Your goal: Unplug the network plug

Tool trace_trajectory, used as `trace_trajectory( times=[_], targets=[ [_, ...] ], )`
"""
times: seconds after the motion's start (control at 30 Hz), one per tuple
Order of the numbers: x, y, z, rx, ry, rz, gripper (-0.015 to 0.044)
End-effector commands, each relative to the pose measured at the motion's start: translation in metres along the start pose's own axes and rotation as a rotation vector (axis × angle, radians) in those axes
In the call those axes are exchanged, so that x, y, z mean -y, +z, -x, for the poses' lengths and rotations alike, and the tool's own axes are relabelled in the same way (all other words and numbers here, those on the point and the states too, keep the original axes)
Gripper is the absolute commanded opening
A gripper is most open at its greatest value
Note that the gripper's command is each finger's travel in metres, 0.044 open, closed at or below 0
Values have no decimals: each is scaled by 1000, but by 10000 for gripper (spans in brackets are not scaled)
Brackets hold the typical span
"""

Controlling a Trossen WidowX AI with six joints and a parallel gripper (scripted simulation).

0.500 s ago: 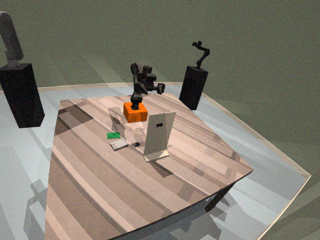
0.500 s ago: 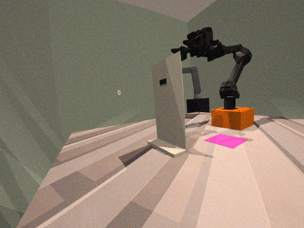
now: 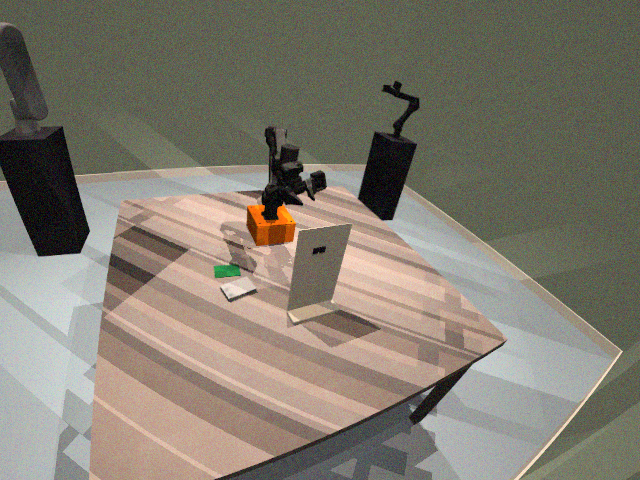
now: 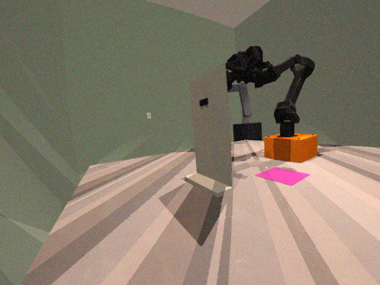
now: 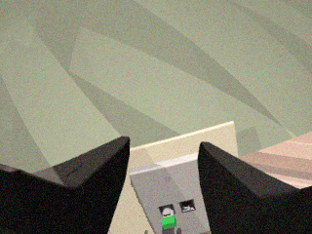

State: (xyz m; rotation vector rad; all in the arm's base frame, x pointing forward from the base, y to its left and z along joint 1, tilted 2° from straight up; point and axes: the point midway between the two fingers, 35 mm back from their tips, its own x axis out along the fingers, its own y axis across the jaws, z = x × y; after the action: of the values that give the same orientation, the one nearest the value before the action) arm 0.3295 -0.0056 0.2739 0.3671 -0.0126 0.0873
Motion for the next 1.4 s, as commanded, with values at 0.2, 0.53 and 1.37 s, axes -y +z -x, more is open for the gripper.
trace_trajectory(
  times=[0.2,0.53,1.37],
  targets=[
    [14,-35,1,-38,71,-331,156],
    [25,-68,14,-99,129,-669,156],
    [29,-115,49,-251,178,-1221,156]
  ],
)
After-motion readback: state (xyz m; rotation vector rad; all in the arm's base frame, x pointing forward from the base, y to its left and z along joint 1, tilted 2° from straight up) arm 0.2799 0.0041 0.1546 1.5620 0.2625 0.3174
